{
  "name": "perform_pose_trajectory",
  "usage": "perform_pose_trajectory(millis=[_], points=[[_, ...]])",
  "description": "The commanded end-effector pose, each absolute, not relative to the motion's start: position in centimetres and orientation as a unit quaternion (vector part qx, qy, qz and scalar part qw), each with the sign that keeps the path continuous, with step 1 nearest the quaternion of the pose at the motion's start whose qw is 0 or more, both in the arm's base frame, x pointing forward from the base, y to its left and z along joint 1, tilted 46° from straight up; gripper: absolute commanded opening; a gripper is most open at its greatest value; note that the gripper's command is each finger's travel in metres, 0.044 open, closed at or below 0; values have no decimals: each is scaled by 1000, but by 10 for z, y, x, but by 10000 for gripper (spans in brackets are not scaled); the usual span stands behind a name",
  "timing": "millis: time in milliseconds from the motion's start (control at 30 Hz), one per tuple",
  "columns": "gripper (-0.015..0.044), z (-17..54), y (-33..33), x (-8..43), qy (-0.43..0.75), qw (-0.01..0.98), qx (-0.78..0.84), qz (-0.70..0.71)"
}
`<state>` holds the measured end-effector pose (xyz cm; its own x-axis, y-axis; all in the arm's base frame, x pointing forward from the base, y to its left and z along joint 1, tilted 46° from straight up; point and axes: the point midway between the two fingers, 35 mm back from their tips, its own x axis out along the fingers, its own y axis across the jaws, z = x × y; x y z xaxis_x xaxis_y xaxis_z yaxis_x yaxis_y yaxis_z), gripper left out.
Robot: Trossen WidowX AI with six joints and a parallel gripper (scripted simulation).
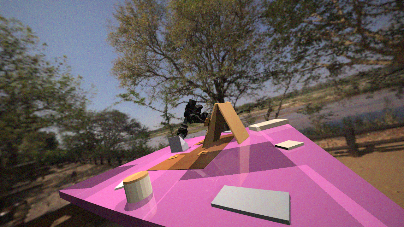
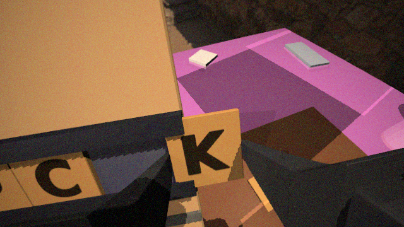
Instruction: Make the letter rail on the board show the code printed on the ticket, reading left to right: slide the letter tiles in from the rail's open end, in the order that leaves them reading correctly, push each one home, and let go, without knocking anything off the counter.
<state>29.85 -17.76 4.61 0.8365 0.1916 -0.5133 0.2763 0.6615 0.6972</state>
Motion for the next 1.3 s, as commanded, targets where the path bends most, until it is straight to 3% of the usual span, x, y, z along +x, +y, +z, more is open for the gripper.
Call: perform_pose_trajectory(millis=[0, 1267], points=[[0, 48, -176, 299, 285, 866, 411, -26], [0, 61, -163, 304, 285, 866, 411, -26]])
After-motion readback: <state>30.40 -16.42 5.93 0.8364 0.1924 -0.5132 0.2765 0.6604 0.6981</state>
